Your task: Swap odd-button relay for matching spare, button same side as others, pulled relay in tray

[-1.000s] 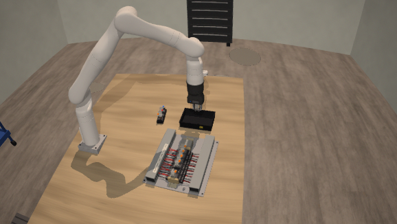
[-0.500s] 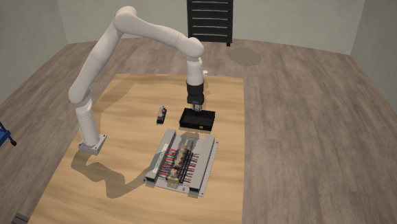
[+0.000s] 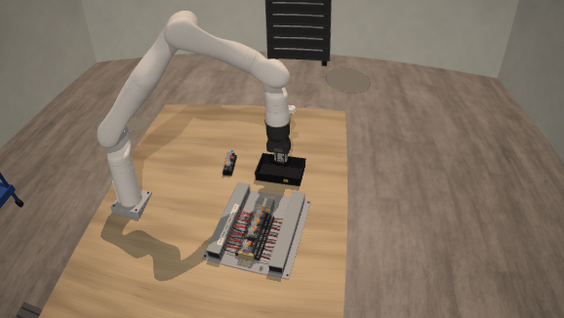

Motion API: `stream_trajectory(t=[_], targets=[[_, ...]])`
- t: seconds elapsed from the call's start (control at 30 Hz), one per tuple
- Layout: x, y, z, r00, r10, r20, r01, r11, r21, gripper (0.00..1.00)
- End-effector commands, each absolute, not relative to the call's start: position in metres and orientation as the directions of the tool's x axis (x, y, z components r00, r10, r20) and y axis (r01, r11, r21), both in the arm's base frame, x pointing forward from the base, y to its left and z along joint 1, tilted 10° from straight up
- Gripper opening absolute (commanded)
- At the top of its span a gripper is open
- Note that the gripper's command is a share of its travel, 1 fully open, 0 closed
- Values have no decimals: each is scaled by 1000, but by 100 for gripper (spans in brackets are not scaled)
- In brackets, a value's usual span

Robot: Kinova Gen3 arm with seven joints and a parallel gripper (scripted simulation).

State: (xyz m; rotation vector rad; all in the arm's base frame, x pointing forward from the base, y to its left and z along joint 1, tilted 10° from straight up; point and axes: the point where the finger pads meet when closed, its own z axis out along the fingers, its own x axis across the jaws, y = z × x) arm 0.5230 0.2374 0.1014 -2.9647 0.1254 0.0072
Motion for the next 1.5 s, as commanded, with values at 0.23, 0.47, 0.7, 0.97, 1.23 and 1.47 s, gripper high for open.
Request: stream_trajectory(t=[0.23,0.47,0.7,0.97,1.23,1.47], targets=[[523,240,84,996,-83,-13,-84,-981,-173,0],[522,242,63,996,-83,-16,-84,-981,-172,0],[523,243,55,996,-84,-9,-85,-981,-174,0],[521,244,50,996,-83,-14,-84,-981,-173,0],[520,244,45,996,-82,-17,-84,-982,-172,0],[521,244,51,996,-84,-11,-84,-981,-173,0]])
